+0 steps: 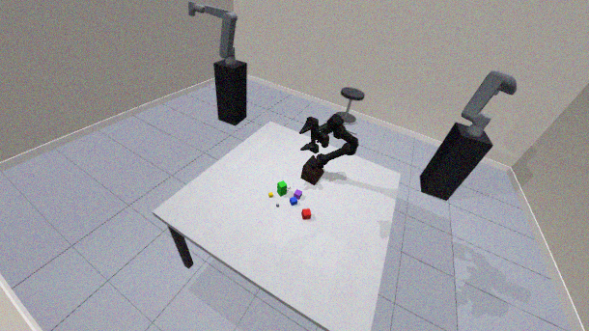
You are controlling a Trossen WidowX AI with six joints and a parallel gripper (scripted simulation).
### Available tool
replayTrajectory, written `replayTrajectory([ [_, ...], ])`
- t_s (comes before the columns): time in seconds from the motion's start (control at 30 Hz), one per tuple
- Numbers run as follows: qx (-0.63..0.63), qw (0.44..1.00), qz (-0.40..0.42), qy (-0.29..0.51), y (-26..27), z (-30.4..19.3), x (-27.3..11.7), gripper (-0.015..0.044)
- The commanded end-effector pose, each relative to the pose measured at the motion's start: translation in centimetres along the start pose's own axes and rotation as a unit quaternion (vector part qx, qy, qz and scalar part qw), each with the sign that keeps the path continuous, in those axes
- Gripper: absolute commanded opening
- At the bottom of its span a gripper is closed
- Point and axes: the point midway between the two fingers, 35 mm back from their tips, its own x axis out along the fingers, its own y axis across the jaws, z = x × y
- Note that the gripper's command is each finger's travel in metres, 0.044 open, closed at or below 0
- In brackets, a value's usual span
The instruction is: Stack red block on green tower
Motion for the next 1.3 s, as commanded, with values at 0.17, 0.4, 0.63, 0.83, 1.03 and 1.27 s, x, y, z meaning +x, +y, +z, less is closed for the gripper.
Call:
replayTrajectory([
  [0.17,0.064,0.978,0.197,0.027,12.1,0.4,5.0,0.0440],
  [0.4,0.097,0.929,0.352,0.070,22.4,0.9,5.9,0.0440],
  [0.63,0.114,0.854,0.491,0.130,32.0,1.4,4.1,0.0440],
  [0.83,0.117,0.773,0.593,0.194,39.2,1.6,0.8,0.0440],
  [1.03,0.115,0.736,0.628,0.223,41.8,1.7,-0.9,0.0440],
  [1.27,0.115,0.736,0.628,0.223,42.9,1.4,-0.5,0.0440],
])
